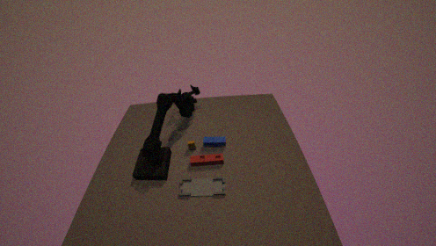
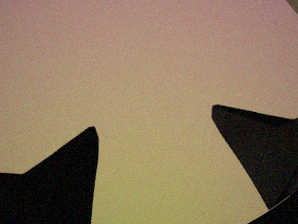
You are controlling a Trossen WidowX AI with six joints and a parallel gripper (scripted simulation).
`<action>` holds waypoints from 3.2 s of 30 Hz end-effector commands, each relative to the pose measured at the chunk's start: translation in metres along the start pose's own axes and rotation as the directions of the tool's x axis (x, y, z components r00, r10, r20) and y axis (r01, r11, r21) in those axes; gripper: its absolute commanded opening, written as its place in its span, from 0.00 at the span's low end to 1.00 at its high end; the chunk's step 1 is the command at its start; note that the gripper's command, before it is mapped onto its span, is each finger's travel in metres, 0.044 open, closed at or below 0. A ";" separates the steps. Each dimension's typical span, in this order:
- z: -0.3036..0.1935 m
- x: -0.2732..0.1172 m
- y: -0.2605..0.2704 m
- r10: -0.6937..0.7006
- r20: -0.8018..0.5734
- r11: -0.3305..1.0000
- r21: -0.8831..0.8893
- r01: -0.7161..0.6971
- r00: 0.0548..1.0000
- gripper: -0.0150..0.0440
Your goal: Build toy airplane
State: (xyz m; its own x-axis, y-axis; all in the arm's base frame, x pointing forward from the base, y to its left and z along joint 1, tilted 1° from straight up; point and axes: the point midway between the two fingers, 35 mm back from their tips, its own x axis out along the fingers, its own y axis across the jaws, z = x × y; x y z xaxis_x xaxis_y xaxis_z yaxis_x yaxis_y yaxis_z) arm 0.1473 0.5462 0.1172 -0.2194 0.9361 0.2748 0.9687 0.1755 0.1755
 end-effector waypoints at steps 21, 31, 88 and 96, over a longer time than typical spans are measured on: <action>0.006 -0.215 0.209 0.483 0.699 -0.420 0.714 -0.561 0.528 1.00; -0.025 -0.358 0.203 0.413 0.900 -0.910 0.401 0.107 0.142 1.00; -0.054 -0.557 0.022 -0.168 0.947 0.175 0.302 0.937 -0.274 1.00; -0.042 -0.561 0.020 -0.168 0.947 0.175 0.302 0.937 -0.274 1.00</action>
State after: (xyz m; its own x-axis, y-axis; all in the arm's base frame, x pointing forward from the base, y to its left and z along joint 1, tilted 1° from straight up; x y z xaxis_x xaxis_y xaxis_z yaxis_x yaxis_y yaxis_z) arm 0.2872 0.0130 0.0130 0.0188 0.0089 -0.9998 -0.0048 0.9999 0.0088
